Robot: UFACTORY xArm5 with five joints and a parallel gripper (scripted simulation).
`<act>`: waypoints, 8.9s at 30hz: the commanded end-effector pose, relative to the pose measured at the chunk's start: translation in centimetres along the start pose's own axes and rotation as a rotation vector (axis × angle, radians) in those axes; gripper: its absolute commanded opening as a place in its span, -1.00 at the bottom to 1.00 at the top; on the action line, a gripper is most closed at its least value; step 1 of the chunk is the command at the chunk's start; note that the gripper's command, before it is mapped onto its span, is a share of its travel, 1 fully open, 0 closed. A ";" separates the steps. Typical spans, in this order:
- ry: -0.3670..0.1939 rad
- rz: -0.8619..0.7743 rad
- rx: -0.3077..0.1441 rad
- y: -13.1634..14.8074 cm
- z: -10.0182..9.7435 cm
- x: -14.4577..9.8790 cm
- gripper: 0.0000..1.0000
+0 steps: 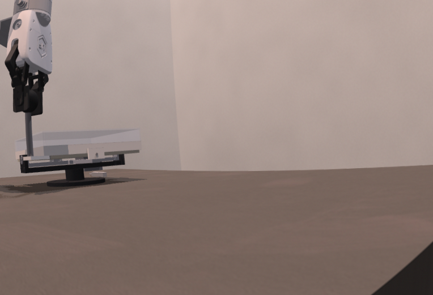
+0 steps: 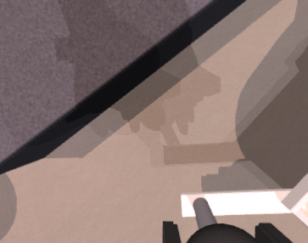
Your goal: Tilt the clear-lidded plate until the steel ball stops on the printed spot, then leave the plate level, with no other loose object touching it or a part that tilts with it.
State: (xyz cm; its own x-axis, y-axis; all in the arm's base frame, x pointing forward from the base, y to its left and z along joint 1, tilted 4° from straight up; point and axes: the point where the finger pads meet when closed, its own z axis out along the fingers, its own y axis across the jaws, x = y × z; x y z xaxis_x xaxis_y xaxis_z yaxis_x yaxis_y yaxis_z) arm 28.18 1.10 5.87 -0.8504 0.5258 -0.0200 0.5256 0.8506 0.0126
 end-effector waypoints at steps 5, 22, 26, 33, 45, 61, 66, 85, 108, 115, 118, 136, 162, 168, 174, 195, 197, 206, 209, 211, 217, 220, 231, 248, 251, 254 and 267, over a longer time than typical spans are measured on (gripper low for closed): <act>-0.004 0.000 -0.004 0.2 -0.2 -0.2 -1.00; -0.005 -0.017 -0.004 0.1 0.1 -0.2 -1.00; -0.005 -0.020 -0.004 0.1 0.1 -0.2 -1.00; -0.005 -0.020 -0.004 0.1 0.1 -0.2 -1.00; -0.005 -0.013 -0.004 0.1 0.1 -0.1 -1.00; -0.005 -0.009 -0.004 0.1 0.1 -0.1 -1.00; -0.005 -0.009 -0.004 0.1 0.1 -0.1 -1.00; -0.005 -0.015 -0.004 0.1 0.0 -0.2 -1.00; -0.005 -0.016 -0.004 0.1 0.0 -0.2 0.24; -0.005 -0.016 -0.004 0.1 0.0 -0.2 0.24; -0.005 -0.016 -0.004 0.1 0.0 -0.2 0.24; -0.005 -0.016 -0.004 0.1 0.0 -0.2 0.24; -0.005 -0.016 -0.004 0.0 -2.6 -0.3 0.24; -0.005 -0.016 -0.004 -0.1 -3.4 -0.3 0.24; -0.005 -0.016 -0.004 -0.1 -4.4 -0.3 0.24; -0.005 -0.016 -0.004 -0.2 -5.9 -0.4 0.24; -0.005 -0.016 -0.004 -0.2 -5.9 -0.4 0.24; -0.005 -0.016 -0.004 -0.2 -5.9 -0.4 1.00; -0.005 -0.016 -0.004 -0.2 -5.9 -0.4 1.00; -0.005 -0.016 -0.004 -0.2 -5.9 -0.4 1.00; -0.005 -0.016 -0.004 -0.2 -5.9 -0.4 1.00; -0.005 -0.016 -0.004 -0.2 -5.9 -0.4 1.00; -0.005 -0.016 -0.004 -0.2 -5.9 -0.4 1.00; -0.005 -0.016 -0.004 -0.2 -5.9 -0.4 1.00; -0.005 -0.016 -0.004 -0.2 -5.9 -0.4 1.00; -0.005 -0.016 -0.004 -0.2 -5.9 -0.4 1.00; -0.005 -0.016 -0.004 -0.2 -5.9 -0.4 1.00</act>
State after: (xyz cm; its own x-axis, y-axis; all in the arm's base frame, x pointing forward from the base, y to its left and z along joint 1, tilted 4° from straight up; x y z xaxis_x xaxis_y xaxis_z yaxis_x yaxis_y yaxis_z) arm 28.12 0.71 11.65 -0.8584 0.5125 -0.0229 0.5123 0.8587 0.0144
